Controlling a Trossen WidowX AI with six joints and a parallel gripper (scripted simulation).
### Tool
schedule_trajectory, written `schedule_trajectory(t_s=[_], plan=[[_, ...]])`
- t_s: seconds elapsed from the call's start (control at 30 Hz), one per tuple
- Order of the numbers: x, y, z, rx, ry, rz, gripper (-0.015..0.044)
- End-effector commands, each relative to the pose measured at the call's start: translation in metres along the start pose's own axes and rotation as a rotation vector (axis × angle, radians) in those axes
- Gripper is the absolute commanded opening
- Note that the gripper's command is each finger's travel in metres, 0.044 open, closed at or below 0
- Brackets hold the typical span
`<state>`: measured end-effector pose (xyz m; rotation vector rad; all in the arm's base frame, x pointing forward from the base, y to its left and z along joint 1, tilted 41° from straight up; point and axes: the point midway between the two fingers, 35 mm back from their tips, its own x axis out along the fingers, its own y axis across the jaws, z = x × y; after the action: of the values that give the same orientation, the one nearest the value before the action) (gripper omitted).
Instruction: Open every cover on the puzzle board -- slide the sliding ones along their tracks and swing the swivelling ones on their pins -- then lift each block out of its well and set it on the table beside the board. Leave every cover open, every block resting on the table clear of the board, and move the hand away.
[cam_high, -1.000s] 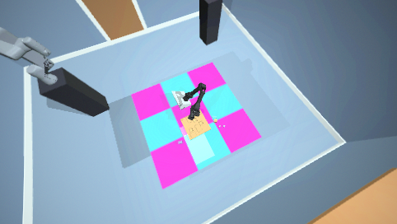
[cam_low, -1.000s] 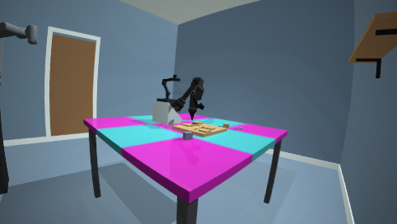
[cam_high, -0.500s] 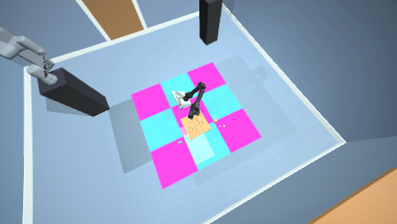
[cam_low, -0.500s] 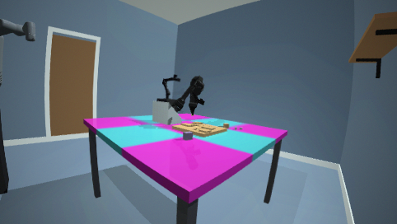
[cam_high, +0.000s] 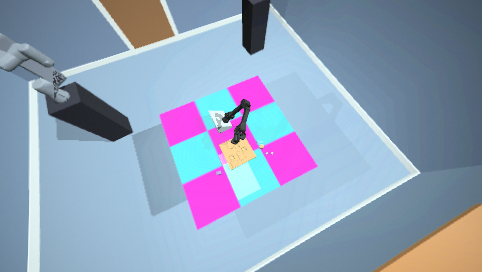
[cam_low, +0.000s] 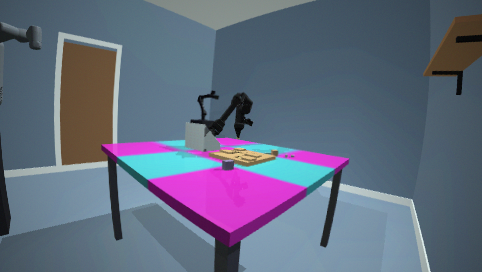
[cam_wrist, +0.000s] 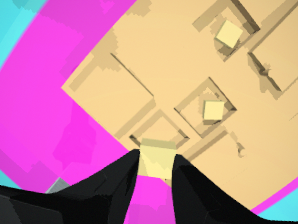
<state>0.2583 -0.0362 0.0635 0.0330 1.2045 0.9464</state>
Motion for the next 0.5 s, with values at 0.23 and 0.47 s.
schedule_trajectory(t_s=[0.23, 0.47], plan=[[-0.002, 0.016, 0.034, 0.004, 0.0, -0.008, 0.008], [-0.003, 0.029, 0.054, 0.004, -0.001, -0.01, 0.008]])
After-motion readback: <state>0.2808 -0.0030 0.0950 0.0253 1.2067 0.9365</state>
